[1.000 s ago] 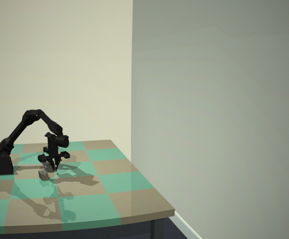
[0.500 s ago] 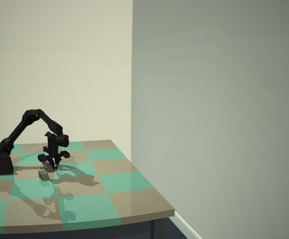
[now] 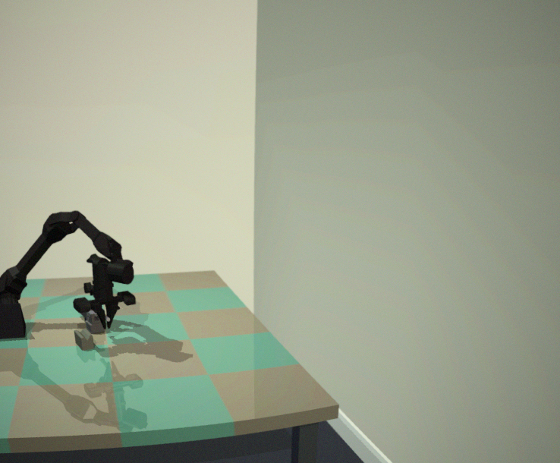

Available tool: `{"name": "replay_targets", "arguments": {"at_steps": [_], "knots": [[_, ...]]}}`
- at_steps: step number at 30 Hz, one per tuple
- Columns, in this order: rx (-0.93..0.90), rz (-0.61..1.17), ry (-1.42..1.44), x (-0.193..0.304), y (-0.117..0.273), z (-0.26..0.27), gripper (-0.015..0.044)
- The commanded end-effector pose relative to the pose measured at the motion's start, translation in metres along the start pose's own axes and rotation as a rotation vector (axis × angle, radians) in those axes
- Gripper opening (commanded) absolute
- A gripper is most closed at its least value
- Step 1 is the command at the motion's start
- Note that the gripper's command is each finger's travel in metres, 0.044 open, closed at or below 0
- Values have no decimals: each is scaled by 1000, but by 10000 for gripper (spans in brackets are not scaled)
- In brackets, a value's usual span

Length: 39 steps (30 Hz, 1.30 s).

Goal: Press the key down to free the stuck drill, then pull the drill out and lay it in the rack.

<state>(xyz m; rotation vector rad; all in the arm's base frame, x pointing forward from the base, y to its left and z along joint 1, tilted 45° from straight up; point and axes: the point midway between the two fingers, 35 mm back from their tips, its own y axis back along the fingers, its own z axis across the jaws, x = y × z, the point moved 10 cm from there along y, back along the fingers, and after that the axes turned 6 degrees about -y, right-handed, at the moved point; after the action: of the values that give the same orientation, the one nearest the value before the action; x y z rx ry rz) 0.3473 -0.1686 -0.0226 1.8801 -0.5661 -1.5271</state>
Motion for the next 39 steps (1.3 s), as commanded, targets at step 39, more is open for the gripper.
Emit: {"name": "replay_targets", "arguments": {"at_steps": [39], "knots": [[1,7,5,10,3,24,0]]}}
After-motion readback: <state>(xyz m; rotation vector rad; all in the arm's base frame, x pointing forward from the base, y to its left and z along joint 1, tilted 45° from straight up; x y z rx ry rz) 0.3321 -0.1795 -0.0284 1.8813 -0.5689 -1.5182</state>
